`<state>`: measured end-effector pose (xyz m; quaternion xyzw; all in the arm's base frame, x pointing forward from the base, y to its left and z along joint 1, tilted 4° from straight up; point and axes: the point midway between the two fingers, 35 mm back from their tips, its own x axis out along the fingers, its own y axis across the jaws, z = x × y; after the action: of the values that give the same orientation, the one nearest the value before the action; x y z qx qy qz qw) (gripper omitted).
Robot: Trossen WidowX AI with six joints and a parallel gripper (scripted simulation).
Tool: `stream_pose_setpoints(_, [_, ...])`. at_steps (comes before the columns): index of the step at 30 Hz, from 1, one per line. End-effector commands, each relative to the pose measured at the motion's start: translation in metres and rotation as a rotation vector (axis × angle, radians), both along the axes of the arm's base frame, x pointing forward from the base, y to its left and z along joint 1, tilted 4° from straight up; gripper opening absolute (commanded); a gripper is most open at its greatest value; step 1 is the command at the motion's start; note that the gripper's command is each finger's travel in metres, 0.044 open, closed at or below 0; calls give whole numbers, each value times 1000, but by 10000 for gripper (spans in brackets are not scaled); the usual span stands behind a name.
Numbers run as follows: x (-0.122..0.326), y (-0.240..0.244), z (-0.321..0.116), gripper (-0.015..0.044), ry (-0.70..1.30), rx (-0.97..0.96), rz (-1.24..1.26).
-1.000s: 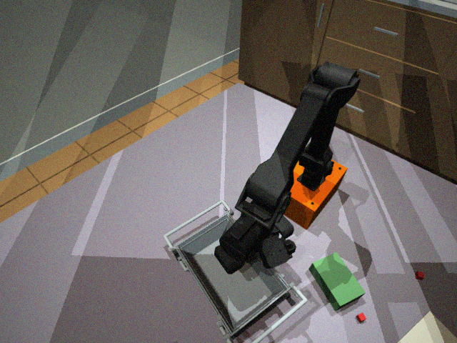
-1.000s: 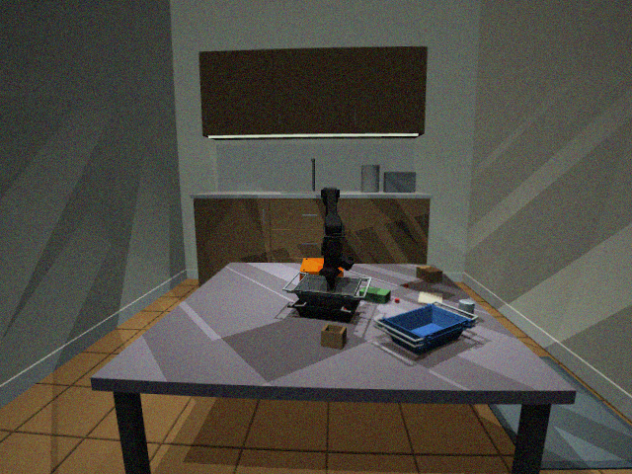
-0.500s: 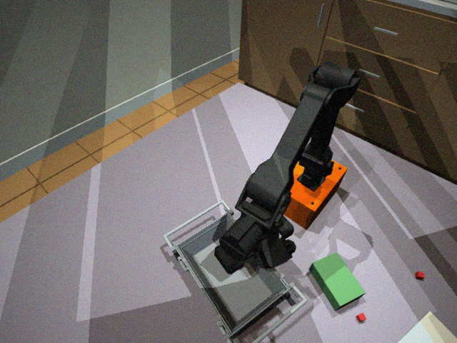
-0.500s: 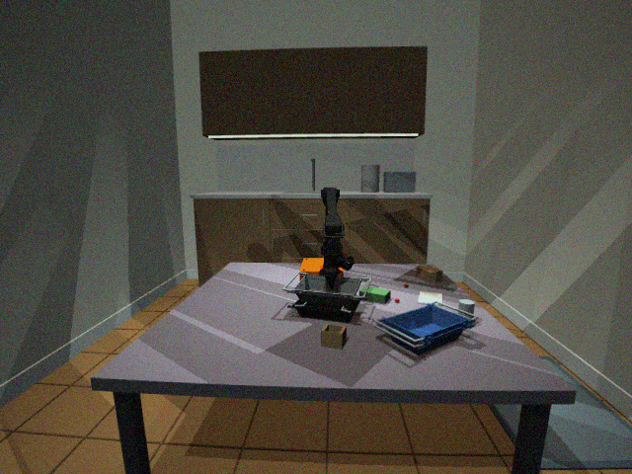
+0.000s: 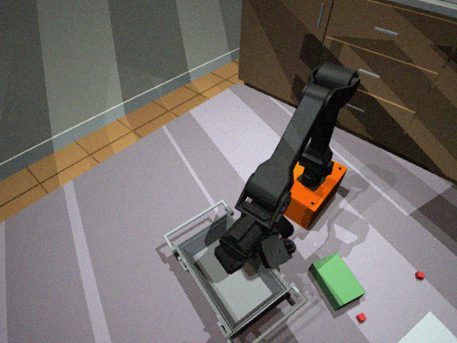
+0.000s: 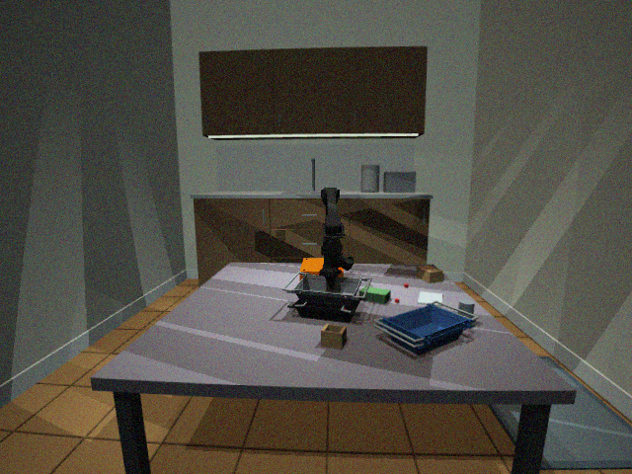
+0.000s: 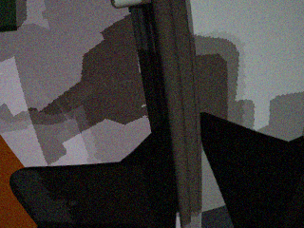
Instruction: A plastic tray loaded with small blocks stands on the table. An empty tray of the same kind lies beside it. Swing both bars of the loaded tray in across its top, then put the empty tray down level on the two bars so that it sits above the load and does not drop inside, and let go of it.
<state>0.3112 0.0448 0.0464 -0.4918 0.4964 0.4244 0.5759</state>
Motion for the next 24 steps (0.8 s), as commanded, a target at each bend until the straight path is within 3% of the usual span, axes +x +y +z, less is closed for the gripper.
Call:
stream_pose_setpoints(1, [-8, 1, -10, 0, 46, 6, -1])
stream_pose_setpoints(20, [-8, 1, -10, 0, 46, 6, -1])
stream_pose_setpoints(24, [-8, 1, -10, 59, 46, 6, -1])
